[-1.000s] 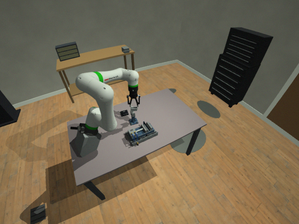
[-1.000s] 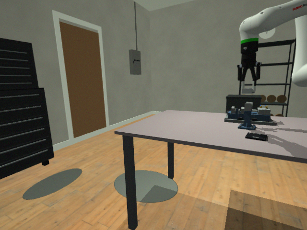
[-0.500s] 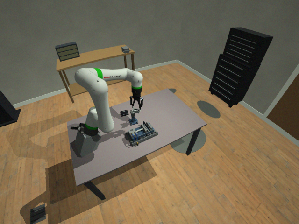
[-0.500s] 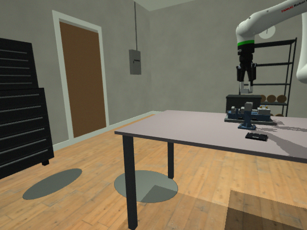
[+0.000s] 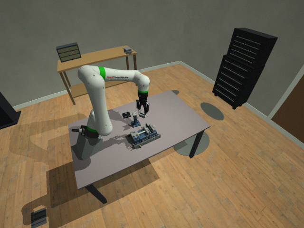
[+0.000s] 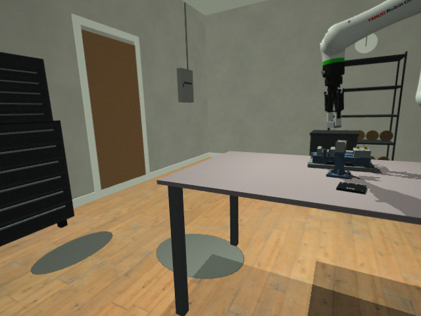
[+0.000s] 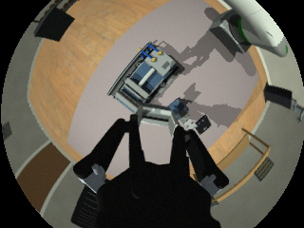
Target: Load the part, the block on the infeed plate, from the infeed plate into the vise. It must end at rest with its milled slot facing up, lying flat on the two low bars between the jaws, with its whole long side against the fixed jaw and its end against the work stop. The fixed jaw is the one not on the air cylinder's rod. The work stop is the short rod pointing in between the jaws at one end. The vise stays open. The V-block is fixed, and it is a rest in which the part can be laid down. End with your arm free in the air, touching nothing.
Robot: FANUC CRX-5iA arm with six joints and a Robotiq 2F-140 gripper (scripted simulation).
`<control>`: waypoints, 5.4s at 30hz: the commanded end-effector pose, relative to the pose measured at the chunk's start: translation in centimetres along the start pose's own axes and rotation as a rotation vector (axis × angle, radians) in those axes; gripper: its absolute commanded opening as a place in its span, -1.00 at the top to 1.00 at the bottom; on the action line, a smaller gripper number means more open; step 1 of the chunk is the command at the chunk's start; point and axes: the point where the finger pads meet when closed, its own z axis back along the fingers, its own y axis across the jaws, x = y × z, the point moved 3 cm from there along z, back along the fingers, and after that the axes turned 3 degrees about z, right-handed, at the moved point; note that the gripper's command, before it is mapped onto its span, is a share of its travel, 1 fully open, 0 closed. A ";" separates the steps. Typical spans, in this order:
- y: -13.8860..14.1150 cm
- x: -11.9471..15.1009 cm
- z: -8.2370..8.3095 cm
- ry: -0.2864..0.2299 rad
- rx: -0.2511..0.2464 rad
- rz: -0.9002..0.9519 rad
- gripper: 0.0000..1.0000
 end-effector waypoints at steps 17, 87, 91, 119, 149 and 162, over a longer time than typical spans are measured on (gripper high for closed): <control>-6.6 -2.2 0.5 -0.045 -0.002 -0.366 1.00; -10.1 -3.7 1.0 -0.079 -0.014 -0.537 1.00; -10.1 -3.7 0.9 -0.079 -0.014 -0.538 1.00; -10.2 -3.5 -1.2 -0.079 -0.014 -0.538 1.00; -10.4 -3.2 -6.0 -0.079 -0.014 -0.538 1.00; -10.4 -3.1 -7.5 -0.079 -0.014 -0.538 1.00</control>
